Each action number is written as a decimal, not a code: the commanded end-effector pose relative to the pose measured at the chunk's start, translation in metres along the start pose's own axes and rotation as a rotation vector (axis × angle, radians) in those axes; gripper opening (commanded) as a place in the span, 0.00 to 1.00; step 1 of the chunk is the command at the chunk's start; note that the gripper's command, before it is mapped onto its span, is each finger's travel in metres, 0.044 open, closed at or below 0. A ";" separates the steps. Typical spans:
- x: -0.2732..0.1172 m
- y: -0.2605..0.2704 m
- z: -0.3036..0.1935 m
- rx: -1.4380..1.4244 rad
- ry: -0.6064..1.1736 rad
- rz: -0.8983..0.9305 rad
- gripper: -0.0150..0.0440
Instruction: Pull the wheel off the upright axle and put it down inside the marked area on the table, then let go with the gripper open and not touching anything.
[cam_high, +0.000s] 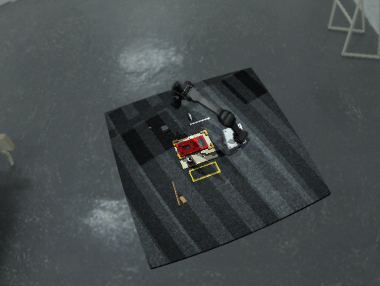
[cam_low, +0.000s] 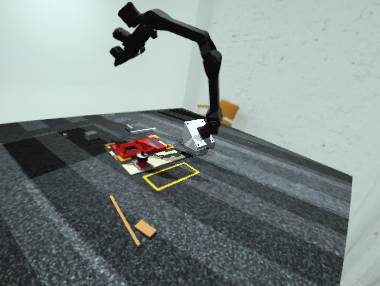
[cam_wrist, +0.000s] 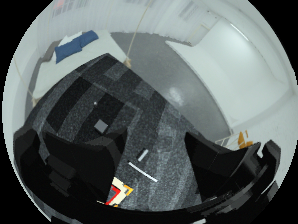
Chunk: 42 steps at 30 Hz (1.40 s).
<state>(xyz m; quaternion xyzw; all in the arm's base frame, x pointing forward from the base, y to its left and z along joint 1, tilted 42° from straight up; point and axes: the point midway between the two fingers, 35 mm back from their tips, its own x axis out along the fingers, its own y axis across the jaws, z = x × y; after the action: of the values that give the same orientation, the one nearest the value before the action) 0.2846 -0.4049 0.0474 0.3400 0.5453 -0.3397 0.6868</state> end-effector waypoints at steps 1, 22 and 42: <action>0.001 0.052 -0.027 -0.143 0.082 0.099 0.76; -0.045 0.249 -0.224 -0.766 0.494 0.610 0.76; -0.019 0.275 -0.276 -0.820 0.541 0.667 0.76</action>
<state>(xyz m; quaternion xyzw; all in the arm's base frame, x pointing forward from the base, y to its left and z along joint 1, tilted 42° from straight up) 0.3692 -0.0399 0.0585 0.2730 0.6486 0.2288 0.6727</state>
